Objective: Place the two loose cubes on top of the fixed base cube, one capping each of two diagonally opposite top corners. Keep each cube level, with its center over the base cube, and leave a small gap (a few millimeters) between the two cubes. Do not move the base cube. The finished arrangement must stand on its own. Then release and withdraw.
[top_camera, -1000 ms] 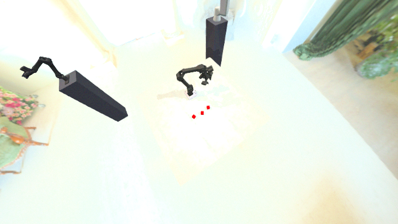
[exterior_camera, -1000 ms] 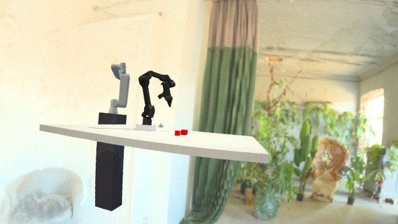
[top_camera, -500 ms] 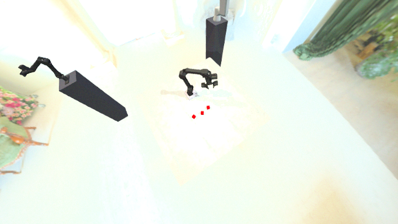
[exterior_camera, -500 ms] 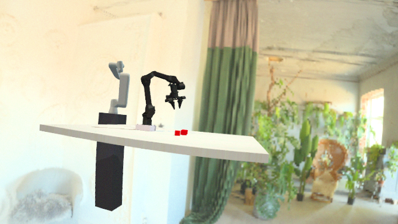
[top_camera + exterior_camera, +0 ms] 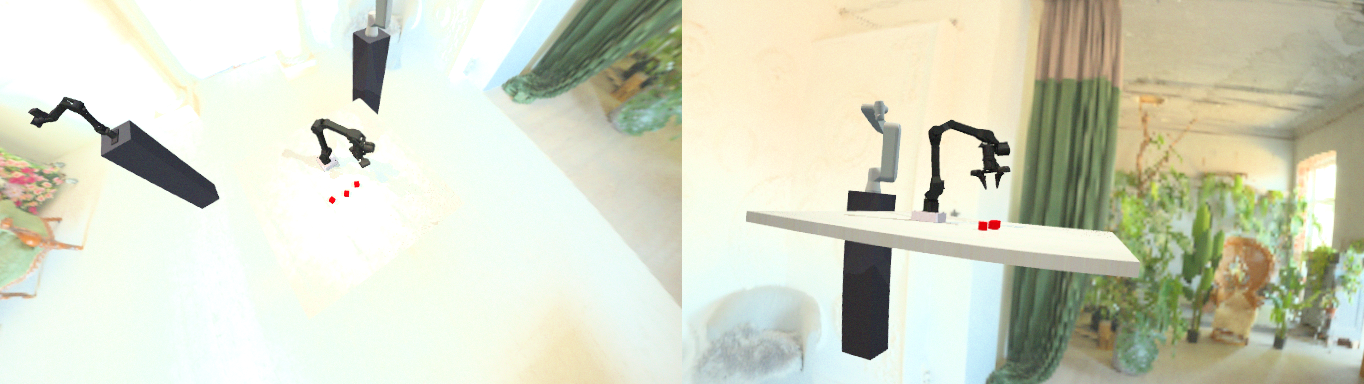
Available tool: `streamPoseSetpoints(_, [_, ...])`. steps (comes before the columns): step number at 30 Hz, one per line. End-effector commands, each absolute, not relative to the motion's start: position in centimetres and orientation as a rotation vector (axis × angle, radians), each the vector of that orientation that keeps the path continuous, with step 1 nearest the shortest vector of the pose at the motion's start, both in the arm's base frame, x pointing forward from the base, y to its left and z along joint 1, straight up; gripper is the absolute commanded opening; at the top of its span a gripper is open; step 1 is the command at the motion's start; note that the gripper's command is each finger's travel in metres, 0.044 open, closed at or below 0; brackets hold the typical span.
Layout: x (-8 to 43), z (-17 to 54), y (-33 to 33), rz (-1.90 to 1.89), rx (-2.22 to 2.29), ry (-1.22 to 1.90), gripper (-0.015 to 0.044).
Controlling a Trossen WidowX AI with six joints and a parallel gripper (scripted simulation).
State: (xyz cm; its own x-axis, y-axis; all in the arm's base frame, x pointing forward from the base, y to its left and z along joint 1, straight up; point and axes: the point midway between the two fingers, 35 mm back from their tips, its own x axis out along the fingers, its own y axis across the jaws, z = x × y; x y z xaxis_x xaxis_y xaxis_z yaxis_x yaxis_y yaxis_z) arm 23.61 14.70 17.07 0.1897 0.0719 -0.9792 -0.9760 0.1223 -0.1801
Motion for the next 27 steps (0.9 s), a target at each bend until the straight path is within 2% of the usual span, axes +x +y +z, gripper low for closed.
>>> streamPoseSetpoints(1, [26.7,16.0,11.2,0.64,-0.691,1.305,0.0265])
streamPoseSetpoints(11, [29.6,14.3,5.4,0.074,-0.079,1.476,0.0265])
streamPoseSetpoints(21, [31.2,12.5,-1.1,-0.513,0.52,1.478,0.0265])
streamPoseSetpoints(27, [31.2,12.4,-1.5,-0.553,0.56,1.472,0.0265])
